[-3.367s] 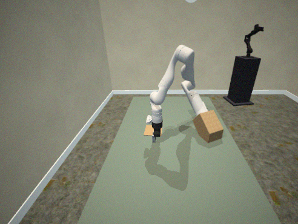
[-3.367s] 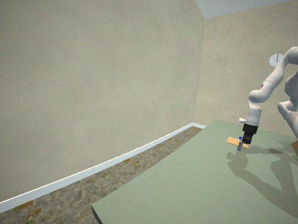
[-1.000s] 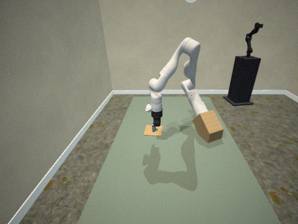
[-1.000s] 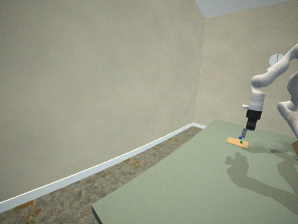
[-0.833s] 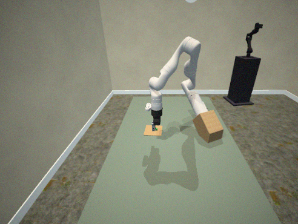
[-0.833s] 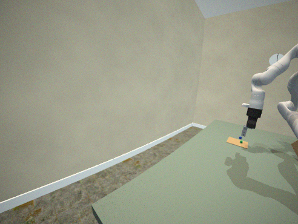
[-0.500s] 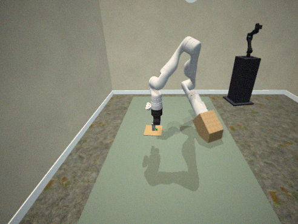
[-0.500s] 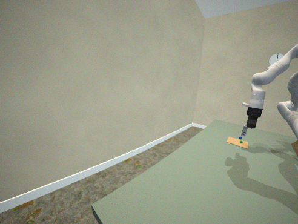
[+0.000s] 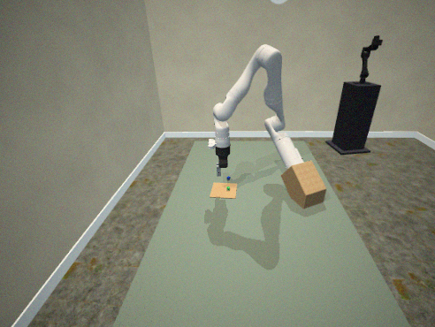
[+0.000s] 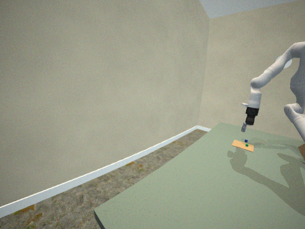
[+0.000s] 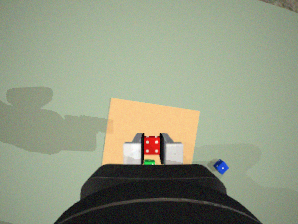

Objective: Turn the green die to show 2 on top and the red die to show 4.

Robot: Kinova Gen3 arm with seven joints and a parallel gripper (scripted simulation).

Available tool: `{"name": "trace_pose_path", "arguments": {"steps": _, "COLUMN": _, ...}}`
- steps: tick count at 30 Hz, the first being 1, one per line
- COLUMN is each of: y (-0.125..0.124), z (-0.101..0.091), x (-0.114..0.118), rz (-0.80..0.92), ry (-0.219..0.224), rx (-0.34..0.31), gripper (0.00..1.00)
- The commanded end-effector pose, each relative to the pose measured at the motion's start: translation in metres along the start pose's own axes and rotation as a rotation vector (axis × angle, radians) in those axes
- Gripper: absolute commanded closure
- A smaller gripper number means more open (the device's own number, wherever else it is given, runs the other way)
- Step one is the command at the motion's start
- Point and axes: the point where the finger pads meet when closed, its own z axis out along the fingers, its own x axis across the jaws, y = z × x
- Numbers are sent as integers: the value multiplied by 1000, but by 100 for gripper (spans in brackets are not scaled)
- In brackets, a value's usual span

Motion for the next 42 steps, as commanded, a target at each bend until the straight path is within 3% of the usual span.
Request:
{"name": "trace_pose_path", "arguments": {"steps": 1, "y": 0, "z": -2, "x": -1, "rz": 4, "ry": -15, "rx": -3, "gripper": 66}}
{"name": "trace_pose_path", "arguments": {"steps": 18, "y": 0, "z": 5, "x": -1, "rz": 4, "ry": -15, "rx": -3, "gripper": 66}}
{"name": "trace_pose_path", "arguments": {"steps": 33, "y": 0, "z": 69, "x": -2, "rz": 4, "ry": -15, "rx": -3, "gripper": 66}}
{"name": "trace_pose_path", "arguments": {"steps": 42, "y": 0, "z": 90, "x": -2, "rz": 4, "ry": -15, "rx": -3, "gripper": 66}}
